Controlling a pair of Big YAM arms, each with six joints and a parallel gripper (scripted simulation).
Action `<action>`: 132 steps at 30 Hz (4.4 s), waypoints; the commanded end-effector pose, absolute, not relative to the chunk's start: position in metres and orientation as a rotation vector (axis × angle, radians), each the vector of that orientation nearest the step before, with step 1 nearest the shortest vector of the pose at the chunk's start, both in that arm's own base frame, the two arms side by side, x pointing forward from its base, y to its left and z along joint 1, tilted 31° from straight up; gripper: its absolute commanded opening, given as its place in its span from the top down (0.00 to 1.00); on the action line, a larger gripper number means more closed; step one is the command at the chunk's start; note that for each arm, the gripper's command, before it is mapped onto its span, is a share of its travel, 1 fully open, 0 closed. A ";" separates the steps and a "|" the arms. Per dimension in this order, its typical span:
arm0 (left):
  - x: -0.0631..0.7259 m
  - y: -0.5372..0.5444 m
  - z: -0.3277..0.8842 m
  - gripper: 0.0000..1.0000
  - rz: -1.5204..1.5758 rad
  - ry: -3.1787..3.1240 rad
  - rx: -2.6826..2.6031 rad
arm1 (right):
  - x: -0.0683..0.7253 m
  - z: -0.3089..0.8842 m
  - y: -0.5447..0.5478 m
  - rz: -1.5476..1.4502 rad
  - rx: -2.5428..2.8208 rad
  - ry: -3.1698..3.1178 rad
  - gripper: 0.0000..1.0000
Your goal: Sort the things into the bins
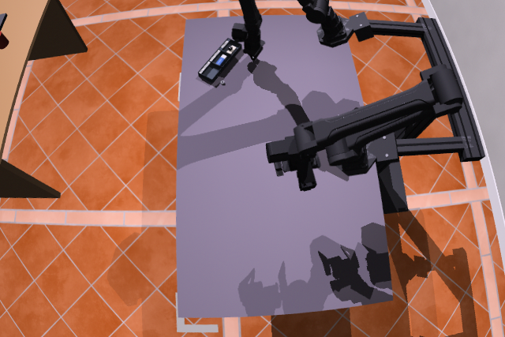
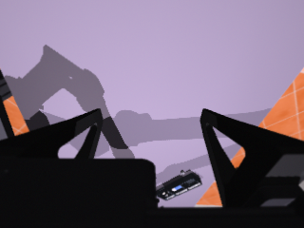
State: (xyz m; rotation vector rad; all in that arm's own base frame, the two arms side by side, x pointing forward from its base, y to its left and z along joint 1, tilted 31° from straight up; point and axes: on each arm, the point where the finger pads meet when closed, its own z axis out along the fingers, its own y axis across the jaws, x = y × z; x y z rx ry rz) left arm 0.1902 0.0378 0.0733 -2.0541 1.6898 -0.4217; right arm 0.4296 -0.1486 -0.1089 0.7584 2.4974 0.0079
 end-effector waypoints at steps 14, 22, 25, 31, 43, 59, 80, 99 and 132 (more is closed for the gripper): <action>0.187 0.039 0.072 0.00 -0.417 1.677 -2.078 | 0.422 -0.101 -0.142 0.010 0.763 2.492 0.90; 0.187 0.039 0.072 0.00 -0.417 1.677 -2.078 | 0.408 -0.078 -0.142 0.007 0.765 2.493 0.90; 0.187 0.039 0.072 0.00 -0.417 1.677 -2.078 | 0.403 -0.070 -0.142 0.005 0.765 2.492 0.90; 0.187 0.039 0.072 0.00 -0.417 1.677 -2.078 | 0.397 -0.058 -0.142 0.003 0.766 2.490 0.90; 0.187 0.039 0.072 0.00 -0.417 1.677 -2.078 | 0.397 -0.056 -0.139 0.006 0.758 2.489 0.90; 0.187 0.039 0.072 0.00 -0.417 1.677 -2.078 | 0.419 -0.051 -0.136 0.010 0.754 2.476 0.90; 0.187 0.039 0.072 0.00 -0.417 1.677 -2.078 | 0.506 -0.014 -0.128 -0.100 0.377 2.587 0.90; 0.187 0.039 0.072 0.00 -0.417 1.677 -2.078 | 0.548 0.010 -0.123 -0.273 -0.244 2.583 0.90; 0.187 0.039 0.072 0.00 -0.417 1.677 -2.078 | 0.549 0.011 -0.125 -0.510 -1.253 2.404 0.90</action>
